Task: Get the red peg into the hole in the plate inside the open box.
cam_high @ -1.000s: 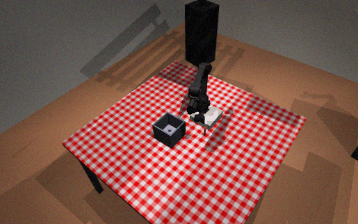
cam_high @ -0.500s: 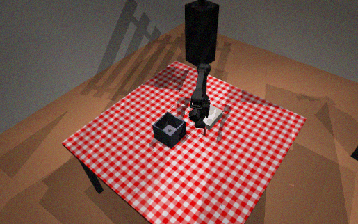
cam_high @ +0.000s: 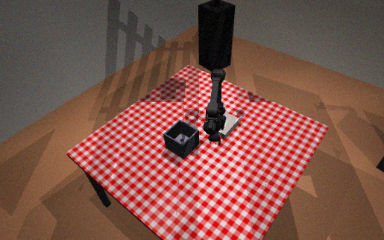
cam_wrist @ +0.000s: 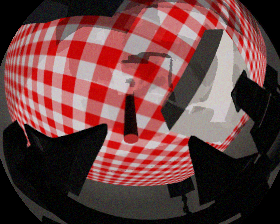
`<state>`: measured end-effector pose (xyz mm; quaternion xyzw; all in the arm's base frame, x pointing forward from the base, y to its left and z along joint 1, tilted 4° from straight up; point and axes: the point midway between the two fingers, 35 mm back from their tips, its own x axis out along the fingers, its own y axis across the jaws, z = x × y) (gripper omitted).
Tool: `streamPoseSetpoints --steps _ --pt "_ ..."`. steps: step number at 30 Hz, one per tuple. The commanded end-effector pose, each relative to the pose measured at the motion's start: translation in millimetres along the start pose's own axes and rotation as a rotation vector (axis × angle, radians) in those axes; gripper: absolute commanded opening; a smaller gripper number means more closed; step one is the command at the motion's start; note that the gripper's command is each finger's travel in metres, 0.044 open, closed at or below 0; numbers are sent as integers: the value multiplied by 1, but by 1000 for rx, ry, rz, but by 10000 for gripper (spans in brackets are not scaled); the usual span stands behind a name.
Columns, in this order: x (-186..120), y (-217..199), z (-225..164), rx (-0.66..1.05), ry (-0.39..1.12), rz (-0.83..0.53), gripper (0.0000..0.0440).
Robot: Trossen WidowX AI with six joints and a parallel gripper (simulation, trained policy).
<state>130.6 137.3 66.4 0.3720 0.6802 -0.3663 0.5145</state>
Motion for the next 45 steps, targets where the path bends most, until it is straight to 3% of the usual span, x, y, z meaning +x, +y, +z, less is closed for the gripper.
streamPoseSetpoints --steps 1,5,8,21,45 --pt "8 0 3 15 -11 -2 412" --pt "16 2 4 25 -15 6 378" --pt "22 6 4 24 -13 17 326" --pt "31 22 1 -27 2 41 25" --pt "-36 47 -20 -65 121 283 0"
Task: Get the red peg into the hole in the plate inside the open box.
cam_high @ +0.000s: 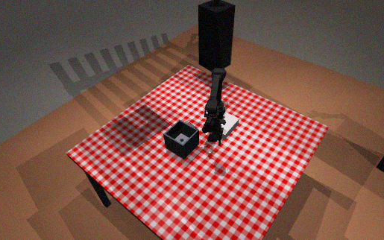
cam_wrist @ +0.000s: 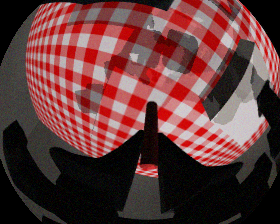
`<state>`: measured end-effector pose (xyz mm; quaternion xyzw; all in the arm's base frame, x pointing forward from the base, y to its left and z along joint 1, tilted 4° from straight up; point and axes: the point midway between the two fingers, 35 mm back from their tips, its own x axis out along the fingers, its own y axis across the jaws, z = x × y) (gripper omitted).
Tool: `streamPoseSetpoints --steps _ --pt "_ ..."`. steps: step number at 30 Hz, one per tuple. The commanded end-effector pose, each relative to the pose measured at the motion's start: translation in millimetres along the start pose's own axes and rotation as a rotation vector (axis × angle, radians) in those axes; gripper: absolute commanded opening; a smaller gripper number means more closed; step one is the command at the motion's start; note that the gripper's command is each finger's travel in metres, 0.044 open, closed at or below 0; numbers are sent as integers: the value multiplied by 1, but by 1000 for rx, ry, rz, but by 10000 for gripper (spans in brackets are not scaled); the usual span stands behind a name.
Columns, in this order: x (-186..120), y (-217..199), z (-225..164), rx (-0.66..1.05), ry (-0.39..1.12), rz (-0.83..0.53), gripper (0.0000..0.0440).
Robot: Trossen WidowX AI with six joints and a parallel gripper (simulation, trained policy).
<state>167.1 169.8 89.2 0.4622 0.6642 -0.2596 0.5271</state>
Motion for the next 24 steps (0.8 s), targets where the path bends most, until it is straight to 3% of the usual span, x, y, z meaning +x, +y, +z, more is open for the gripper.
streamPoseSetpoints --steps 1,13,24 --pt "-13 8 -3 -20 10 39 0" --pt "-71 28 5 -78 -48 179 0" --pt "-127 44 37 -50 -181 282 0"
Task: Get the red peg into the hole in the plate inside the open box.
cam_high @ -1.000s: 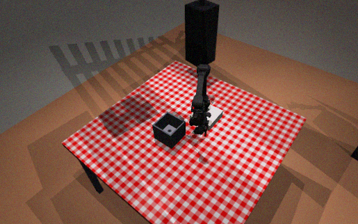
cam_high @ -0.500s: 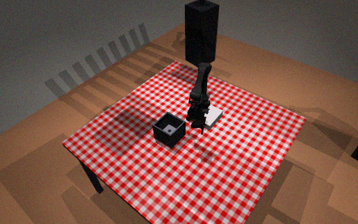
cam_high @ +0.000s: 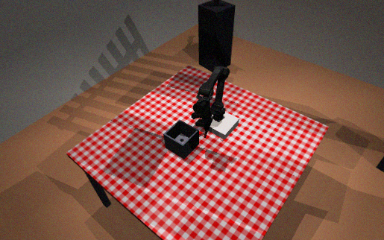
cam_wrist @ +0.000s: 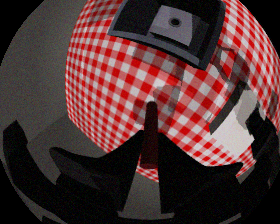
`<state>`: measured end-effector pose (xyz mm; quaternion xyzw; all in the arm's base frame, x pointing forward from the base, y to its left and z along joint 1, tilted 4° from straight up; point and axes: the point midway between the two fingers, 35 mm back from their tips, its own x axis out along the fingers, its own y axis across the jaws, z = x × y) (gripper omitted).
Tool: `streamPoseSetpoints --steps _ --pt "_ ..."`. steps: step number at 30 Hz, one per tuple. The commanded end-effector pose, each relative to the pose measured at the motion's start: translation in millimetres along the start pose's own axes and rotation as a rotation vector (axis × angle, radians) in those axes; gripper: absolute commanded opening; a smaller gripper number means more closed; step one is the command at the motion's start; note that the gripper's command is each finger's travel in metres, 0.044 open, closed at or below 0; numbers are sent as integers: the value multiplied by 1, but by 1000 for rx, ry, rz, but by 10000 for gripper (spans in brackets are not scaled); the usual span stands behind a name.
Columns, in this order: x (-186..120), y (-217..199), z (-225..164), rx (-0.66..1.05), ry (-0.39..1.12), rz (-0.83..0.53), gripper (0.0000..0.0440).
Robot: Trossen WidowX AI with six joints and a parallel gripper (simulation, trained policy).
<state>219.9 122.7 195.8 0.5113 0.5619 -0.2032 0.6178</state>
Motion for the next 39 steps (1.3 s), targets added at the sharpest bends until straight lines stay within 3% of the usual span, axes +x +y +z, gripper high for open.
streamPoseSetpoints --steps 1,18,39 --pt "-11 5 13 7 -44 17 0" --pt "-28 5 83 125 -184 -57 0" --pt "-7 0 141 199 -169 -163 0"
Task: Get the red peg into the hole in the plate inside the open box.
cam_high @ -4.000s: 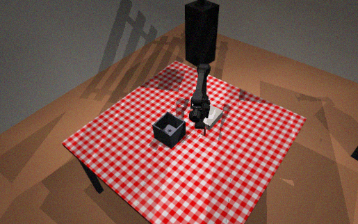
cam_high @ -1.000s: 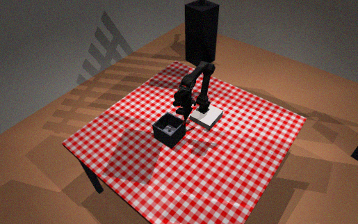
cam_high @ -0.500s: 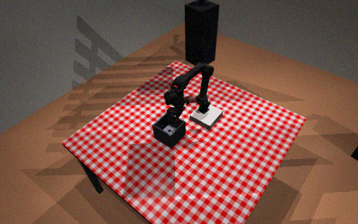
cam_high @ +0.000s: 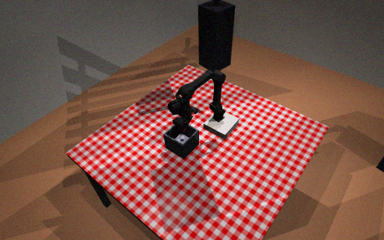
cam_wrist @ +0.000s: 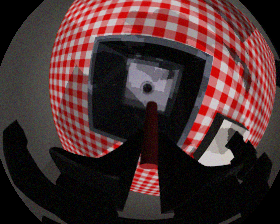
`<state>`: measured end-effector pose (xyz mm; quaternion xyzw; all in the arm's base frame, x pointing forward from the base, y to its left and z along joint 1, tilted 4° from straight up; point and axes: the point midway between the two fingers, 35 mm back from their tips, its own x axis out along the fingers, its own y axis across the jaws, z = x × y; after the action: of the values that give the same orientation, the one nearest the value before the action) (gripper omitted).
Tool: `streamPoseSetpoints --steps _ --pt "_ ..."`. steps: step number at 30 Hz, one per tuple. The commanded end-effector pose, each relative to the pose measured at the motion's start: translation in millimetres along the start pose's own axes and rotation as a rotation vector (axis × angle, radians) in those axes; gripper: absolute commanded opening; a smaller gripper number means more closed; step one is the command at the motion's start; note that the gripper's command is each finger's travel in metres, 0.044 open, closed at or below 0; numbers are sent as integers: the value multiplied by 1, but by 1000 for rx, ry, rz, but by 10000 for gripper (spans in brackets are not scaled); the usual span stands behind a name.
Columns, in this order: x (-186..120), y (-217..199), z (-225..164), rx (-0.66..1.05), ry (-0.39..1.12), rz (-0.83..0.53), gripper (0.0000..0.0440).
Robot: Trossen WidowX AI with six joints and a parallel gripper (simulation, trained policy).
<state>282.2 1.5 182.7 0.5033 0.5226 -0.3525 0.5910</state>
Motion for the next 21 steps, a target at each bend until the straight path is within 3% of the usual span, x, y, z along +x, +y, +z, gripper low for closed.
streamPoseSetpoints --steps 1,21 --pt "6 3 5 -2 8 -4 0" --pt "66 12 21 -19 91 -52 0"
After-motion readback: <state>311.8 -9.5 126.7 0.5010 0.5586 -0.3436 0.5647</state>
